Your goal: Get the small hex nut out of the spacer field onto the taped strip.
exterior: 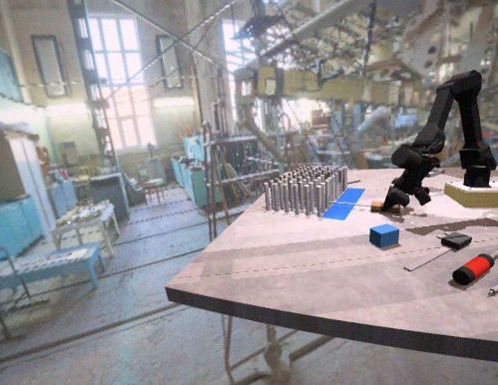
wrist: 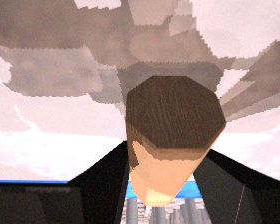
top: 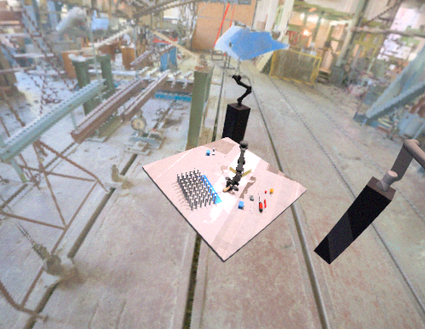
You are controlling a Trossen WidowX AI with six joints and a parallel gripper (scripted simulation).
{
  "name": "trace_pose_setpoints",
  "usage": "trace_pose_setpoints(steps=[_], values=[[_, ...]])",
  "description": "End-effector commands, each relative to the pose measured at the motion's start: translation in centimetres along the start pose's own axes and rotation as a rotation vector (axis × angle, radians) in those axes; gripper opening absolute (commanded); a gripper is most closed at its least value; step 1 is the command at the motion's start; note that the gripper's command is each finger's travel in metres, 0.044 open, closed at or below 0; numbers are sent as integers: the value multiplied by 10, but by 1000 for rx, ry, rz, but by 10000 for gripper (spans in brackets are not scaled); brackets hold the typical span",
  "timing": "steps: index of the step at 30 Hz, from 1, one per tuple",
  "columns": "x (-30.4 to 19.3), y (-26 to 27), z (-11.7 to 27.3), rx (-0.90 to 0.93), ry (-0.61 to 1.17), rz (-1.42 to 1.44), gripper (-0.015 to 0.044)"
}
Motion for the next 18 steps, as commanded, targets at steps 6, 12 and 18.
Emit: trace_pose_setpoints(steps=[6,12,18], values=[[7,0,5,2,1,0,0],[12,0,8,2,1,0,0],[16,0,11,2,0,0,0]])
Point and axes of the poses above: the point midway between the two fingers, 35 mm back from their tips, its own z axis back along the fingers, its own y axis across the jaws, x = y × z, the point moved 2 cm from there along z, back along the fingers
